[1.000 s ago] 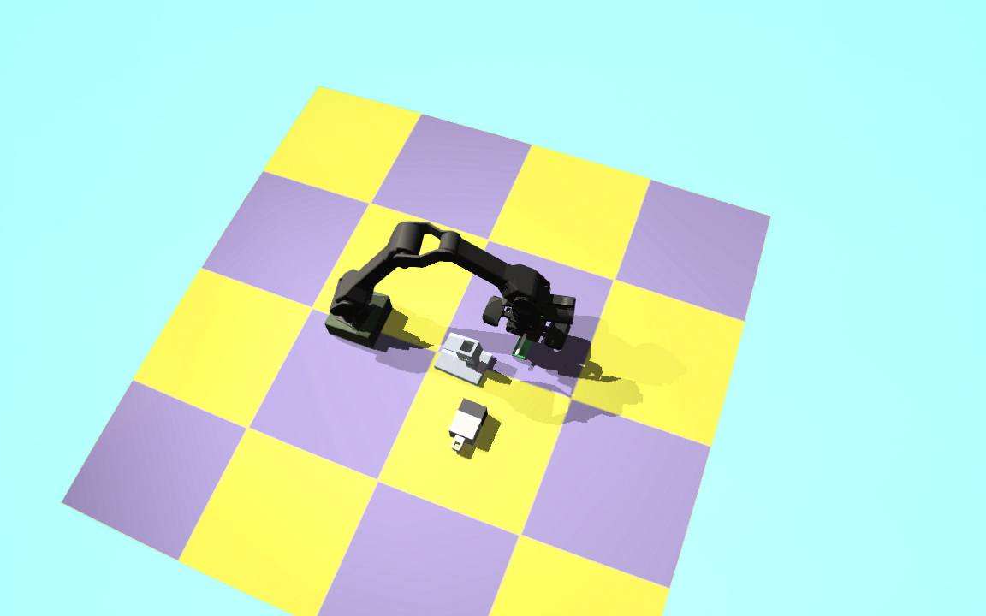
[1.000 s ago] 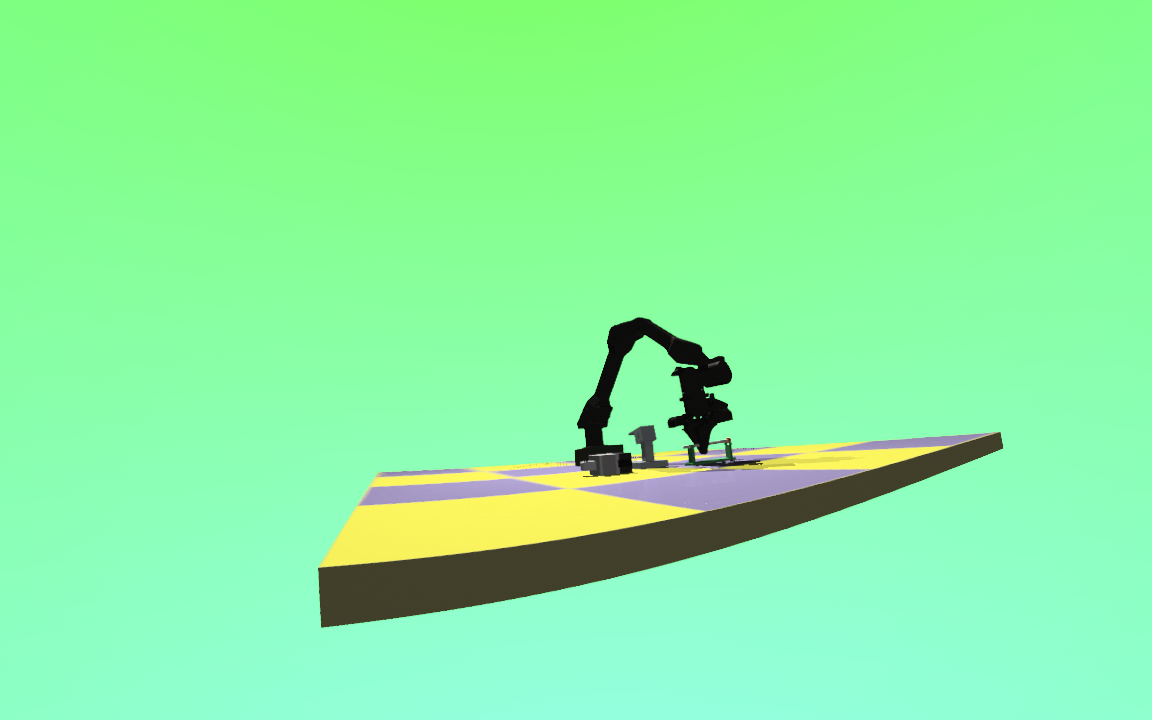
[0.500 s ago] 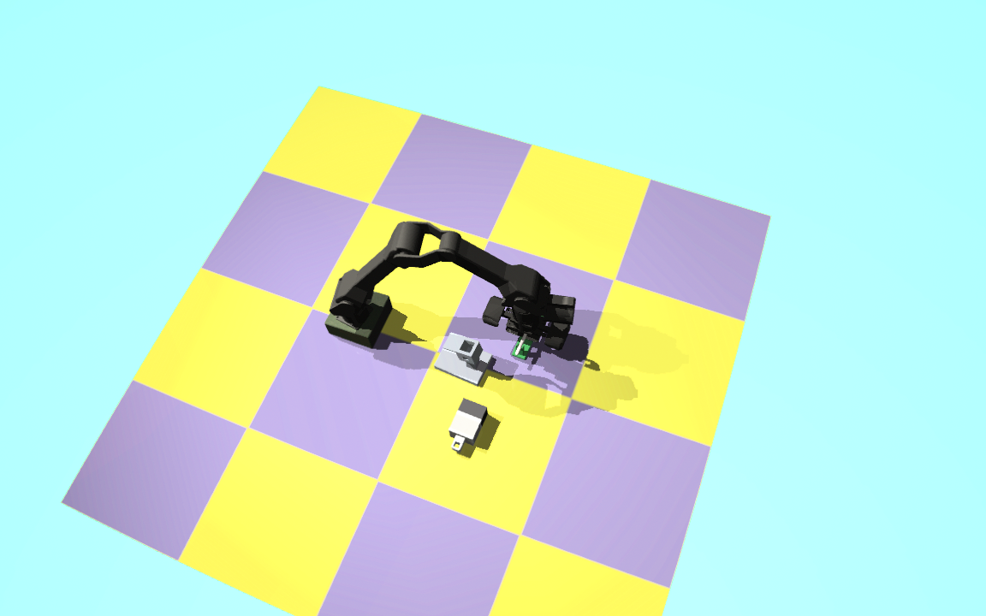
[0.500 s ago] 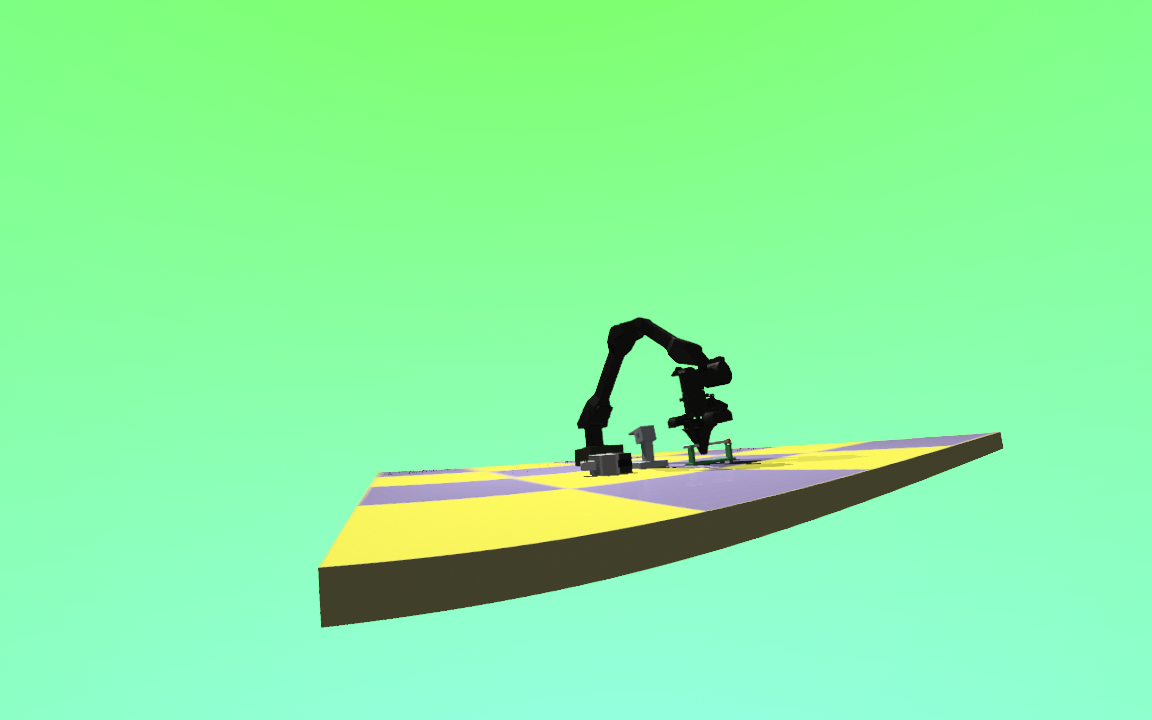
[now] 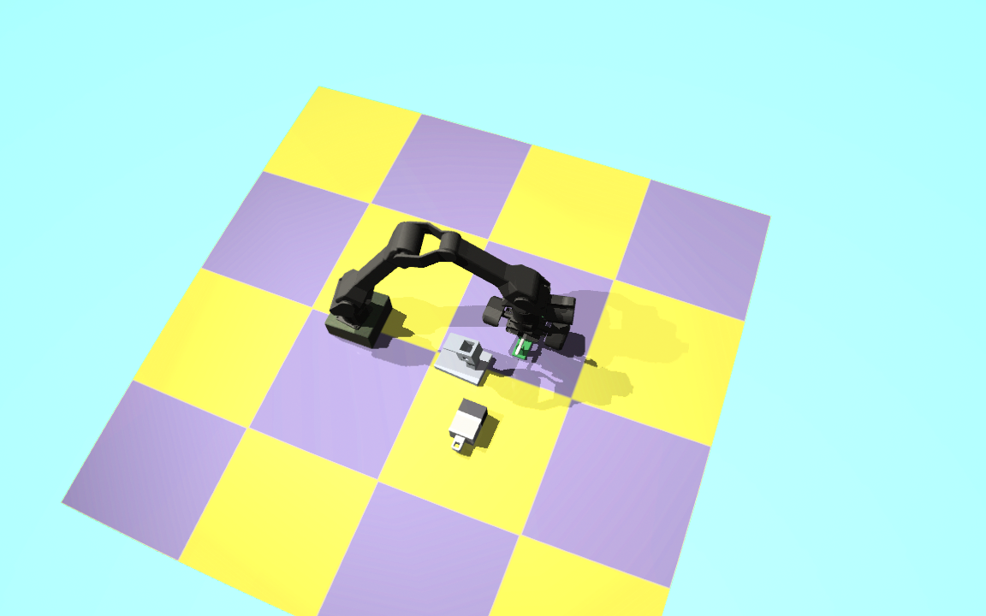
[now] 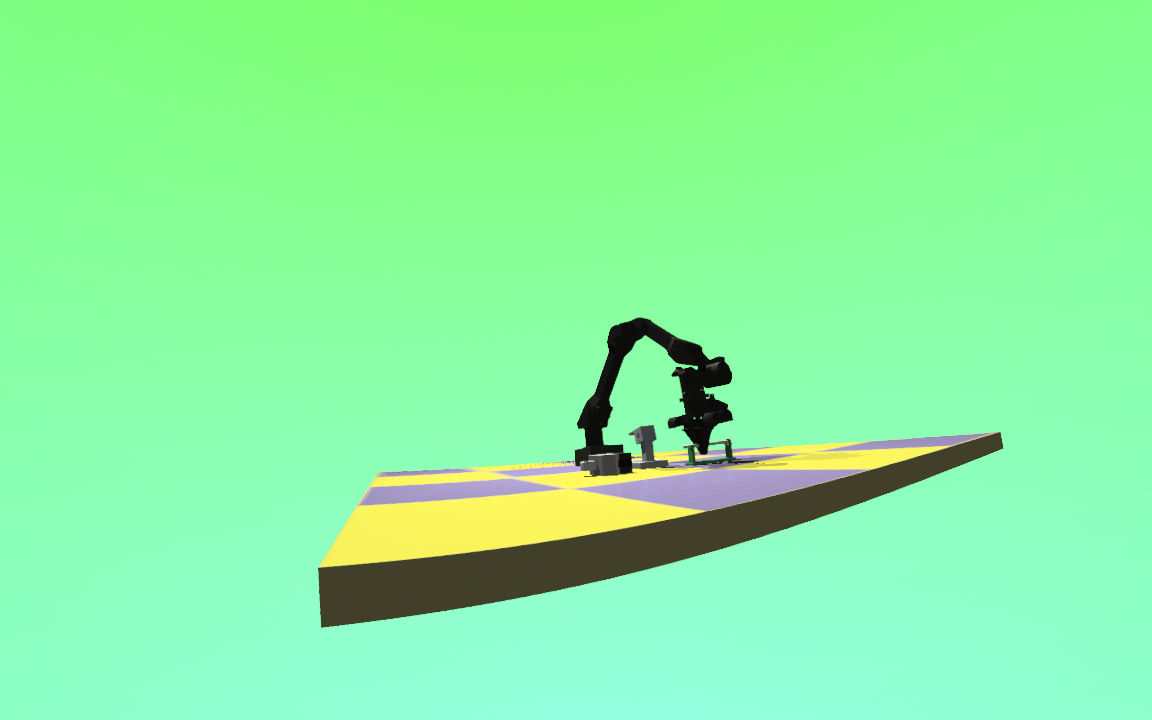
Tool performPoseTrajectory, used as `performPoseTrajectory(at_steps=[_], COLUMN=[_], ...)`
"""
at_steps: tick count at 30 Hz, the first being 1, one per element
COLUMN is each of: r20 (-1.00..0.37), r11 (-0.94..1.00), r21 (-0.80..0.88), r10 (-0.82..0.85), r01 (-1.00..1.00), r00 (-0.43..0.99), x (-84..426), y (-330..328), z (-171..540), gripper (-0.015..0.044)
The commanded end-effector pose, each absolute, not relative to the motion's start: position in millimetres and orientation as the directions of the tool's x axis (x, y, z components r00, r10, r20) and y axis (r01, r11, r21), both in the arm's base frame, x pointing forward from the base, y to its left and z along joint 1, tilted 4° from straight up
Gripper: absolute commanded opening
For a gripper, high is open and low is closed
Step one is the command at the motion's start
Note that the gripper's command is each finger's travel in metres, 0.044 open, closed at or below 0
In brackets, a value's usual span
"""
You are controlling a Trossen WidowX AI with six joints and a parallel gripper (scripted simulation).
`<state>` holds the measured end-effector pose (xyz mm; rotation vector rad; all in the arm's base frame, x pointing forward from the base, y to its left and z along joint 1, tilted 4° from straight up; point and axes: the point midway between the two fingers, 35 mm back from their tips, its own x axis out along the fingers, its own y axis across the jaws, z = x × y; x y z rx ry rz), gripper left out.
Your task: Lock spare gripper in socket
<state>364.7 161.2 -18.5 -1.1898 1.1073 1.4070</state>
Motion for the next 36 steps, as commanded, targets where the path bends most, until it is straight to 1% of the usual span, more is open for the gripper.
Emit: performPoseTrajectory(at_steps=[1,10,15,36], r20=[-0.992,-0.992,-0.991,-0.99], r11=[-0.137,-0.137,-0.136,-0.133], r21=[0.059,0.059,0.066,0.098], r10=[0.107,0.107,0.105,0.093], r01=[-0.989,-0.989,-0.989,-0.986], r00=[-0.074,-0.074,-0.08,-0.111], x=[364.7,364.7,363.8,358.0], y=[161.1,161.1,160.5,157.3], z=[-18.8,-18.8,-4.9,43.5], gripper=[0.0079,0.0315,0.044,0.044])
